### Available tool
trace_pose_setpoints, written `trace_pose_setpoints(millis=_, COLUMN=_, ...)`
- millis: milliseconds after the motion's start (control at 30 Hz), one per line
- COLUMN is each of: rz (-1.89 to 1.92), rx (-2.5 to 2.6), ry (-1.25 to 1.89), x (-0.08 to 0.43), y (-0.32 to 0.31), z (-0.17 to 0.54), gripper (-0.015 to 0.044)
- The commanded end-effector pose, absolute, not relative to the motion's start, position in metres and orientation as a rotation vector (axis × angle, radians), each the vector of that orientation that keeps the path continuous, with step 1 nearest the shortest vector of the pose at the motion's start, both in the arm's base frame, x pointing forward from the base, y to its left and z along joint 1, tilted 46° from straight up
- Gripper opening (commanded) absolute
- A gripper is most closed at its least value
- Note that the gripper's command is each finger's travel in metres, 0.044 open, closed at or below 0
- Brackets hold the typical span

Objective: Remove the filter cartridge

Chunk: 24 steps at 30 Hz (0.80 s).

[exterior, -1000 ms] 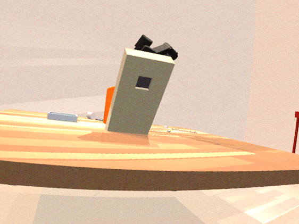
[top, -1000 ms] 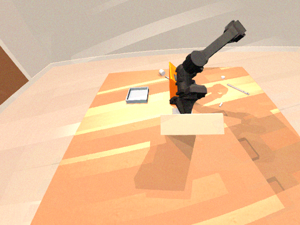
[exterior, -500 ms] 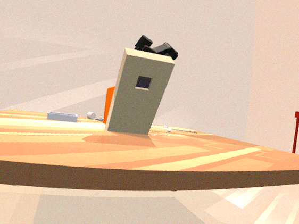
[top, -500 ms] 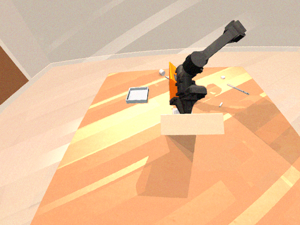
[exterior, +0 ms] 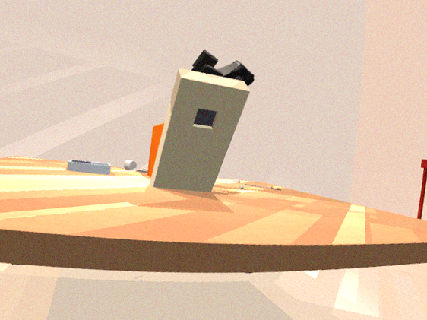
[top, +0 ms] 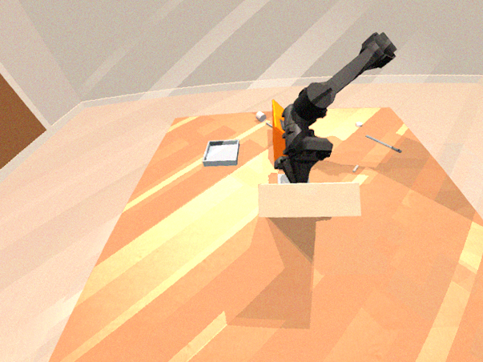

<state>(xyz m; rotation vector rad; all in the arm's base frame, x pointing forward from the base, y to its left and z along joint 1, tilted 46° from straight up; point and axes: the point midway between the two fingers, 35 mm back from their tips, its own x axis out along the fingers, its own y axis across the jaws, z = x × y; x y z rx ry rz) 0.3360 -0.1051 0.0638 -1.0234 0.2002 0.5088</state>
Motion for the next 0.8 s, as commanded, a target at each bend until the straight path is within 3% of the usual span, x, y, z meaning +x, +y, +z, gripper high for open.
trace_pose_setpoints(millis=0, rz=0.496, rx=-0.944, ry=0.224, x=0.3393, y=-0.1042, z=0.0634, gripper=0.0)
trace_pose_setpoints(millis=767, rz=0.356, rx=-0.168, ry=0.385, x=0.3417, y=-0.1036, z=0.0627, gripper=0.0)
